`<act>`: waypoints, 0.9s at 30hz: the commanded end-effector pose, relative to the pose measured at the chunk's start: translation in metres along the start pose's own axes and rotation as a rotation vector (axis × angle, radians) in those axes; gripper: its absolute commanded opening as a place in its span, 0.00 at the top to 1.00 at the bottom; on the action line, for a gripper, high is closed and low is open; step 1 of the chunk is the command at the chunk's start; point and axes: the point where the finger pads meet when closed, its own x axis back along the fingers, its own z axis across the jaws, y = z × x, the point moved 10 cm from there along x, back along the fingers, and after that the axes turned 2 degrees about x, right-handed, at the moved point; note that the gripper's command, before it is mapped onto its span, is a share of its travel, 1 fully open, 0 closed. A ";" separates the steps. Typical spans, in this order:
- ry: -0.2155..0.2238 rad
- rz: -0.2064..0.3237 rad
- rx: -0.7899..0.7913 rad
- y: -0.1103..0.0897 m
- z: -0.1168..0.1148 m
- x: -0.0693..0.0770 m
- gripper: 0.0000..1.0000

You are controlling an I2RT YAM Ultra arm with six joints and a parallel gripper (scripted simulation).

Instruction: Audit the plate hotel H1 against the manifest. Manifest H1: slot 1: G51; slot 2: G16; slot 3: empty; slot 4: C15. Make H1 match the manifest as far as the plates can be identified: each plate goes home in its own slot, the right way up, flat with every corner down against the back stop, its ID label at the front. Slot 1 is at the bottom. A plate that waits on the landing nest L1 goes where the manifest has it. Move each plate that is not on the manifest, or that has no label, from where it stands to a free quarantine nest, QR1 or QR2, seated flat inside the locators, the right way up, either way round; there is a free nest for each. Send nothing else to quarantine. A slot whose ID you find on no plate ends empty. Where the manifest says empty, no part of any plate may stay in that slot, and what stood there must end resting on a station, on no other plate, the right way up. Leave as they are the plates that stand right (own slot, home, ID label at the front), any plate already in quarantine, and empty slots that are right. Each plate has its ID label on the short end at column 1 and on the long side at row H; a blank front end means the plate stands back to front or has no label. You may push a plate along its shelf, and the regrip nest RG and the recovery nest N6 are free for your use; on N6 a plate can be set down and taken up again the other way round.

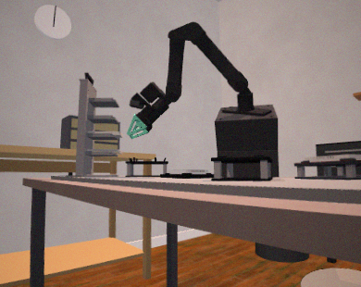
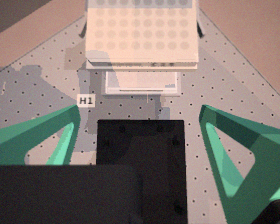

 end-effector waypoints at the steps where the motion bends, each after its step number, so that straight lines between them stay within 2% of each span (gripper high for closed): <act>1: -0.008 -0.021 0.005 0.008 -0.001 0.000 0.00; 27: -0.008 -0.021 0.006 0.031 -0.002 -0.023 0.00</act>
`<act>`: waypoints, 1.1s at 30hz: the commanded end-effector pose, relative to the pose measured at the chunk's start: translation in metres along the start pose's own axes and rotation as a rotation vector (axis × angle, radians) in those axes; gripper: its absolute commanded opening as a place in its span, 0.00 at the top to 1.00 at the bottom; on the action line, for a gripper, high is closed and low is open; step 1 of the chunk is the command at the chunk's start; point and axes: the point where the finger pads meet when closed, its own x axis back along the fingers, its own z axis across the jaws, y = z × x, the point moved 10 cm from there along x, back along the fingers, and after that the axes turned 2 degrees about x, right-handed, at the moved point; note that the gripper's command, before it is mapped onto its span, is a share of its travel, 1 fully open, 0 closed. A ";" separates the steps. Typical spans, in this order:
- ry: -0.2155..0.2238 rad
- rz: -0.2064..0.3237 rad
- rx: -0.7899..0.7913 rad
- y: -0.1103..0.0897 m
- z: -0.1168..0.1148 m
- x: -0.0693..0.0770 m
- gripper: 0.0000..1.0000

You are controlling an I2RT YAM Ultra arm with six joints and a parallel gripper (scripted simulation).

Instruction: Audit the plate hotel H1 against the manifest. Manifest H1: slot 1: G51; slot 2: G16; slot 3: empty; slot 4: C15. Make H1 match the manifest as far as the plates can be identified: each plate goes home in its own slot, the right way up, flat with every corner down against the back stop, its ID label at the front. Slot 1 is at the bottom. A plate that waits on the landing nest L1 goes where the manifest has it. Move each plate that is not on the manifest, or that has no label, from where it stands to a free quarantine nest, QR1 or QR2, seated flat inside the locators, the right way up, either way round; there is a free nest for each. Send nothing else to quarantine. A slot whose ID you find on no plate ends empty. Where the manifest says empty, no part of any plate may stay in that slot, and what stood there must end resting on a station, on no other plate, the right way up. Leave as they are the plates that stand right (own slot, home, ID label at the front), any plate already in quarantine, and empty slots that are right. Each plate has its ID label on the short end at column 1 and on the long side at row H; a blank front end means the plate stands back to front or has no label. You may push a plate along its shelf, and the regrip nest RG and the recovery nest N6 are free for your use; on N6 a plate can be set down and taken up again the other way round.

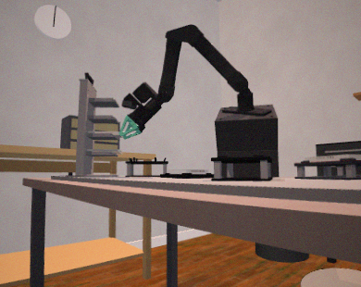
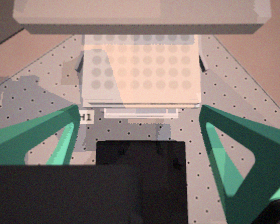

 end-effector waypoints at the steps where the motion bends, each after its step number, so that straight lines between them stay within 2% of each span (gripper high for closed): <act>1: -0.008 -0.026 0.007 0.012 -0.001 -0.001 0.00; 15: -0.008 -0.026 0.007 0.018 -0.001 -0.006 0.00; 16: -0.008 -0.026 0.007 0.018 -0.001 -0.006 0.14; 33: -0.008 -0.026 0.007 0.018 -0.001 -0.006 0.14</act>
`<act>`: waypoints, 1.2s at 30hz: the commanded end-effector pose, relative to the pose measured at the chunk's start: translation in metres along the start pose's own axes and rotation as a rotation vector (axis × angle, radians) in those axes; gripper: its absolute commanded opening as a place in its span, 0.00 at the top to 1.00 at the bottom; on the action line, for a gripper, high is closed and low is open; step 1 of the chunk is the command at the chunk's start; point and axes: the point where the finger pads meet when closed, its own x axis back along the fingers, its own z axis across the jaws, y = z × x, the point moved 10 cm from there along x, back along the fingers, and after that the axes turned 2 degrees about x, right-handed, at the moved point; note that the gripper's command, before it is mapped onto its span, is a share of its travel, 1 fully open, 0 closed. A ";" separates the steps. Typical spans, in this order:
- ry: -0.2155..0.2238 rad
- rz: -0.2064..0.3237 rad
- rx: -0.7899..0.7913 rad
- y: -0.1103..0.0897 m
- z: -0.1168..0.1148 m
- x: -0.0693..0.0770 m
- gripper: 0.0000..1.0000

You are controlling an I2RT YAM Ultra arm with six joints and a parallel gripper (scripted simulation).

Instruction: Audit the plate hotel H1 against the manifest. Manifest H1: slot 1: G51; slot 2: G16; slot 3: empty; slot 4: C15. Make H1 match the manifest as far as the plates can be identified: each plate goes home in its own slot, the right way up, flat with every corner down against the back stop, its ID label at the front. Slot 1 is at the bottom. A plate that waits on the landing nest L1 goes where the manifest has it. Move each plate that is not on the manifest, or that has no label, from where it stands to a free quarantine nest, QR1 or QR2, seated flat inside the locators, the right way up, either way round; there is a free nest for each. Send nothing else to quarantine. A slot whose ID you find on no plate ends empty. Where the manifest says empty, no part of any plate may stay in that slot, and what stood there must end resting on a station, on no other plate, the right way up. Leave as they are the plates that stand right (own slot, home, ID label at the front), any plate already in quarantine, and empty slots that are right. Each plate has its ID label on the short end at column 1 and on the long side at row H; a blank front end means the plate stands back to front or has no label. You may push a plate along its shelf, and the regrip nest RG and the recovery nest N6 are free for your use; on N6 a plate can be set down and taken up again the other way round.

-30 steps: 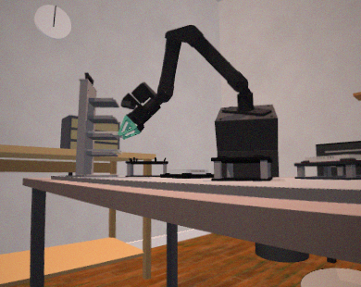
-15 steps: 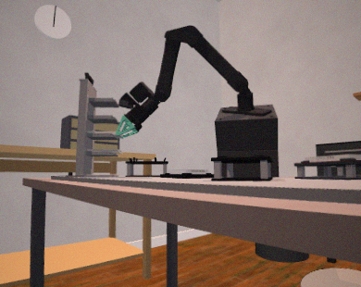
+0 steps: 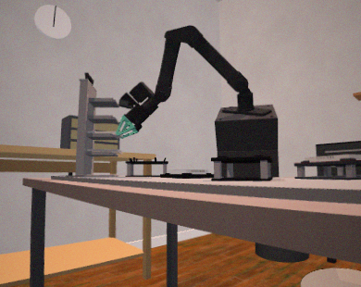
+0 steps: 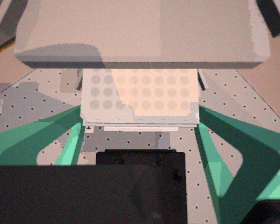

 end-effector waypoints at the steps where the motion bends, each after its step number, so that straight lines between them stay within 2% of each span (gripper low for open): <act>1: -0.006 -0.021 0.005 0.007 -0.001 0.002 0.14; 9: -0.006 -0.021 0.005 0.007 -0.001 0.002 0.14; 36: -0.006 -0.020 0.005 -0.017 0.000 0.025 0.14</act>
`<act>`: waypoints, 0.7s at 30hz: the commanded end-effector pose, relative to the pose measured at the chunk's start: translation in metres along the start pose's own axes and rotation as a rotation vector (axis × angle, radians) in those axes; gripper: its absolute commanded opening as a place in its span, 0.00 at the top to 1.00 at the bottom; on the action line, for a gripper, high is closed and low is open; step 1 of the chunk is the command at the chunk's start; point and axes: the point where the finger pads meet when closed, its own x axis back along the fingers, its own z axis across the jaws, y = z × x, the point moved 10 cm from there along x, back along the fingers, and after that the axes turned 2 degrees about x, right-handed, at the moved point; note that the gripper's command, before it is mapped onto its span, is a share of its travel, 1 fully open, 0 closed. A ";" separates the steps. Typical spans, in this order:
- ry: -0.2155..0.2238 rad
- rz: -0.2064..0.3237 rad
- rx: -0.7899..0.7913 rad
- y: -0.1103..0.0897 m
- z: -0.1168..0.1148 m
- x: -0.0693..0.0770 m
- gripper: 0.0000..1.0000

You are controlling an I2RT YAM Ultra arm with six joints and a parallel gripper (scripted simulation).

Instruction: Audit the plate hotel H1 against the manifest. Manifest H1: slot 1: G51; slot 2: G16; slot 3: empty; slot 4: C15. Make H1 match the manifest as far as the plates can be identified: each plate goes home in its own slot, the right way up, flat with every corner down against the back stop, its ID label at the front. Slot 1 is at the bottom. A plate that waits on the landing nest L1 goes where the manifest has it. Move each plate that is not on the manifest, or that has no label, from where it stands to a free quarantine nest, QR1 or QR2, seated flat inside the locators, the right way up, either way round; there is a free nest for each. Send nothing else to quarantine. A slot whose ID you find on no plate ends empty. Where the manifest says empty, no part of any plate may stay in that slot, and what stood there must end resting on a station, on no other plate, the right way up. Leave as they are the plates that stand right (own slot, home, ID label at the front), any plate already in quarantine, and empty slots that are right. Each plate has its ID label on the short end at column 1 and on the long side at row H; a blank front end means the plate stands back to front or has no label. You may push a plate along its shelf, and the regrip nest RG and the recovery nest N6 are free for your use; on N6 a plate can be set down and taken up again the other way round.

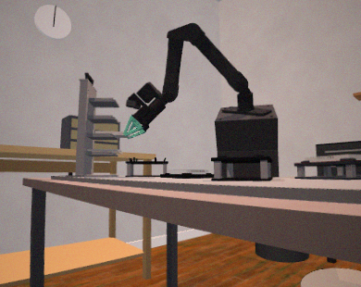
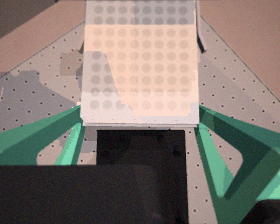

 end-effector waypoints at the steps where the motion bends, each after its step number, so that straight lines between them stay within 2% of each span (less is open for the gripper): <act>1: -0.003 -0.020 0.006 0.005 -0.002 0.006 0.14; 21: -0.003 -0.019 0.006 -0.013 -0.001 0.023 0.14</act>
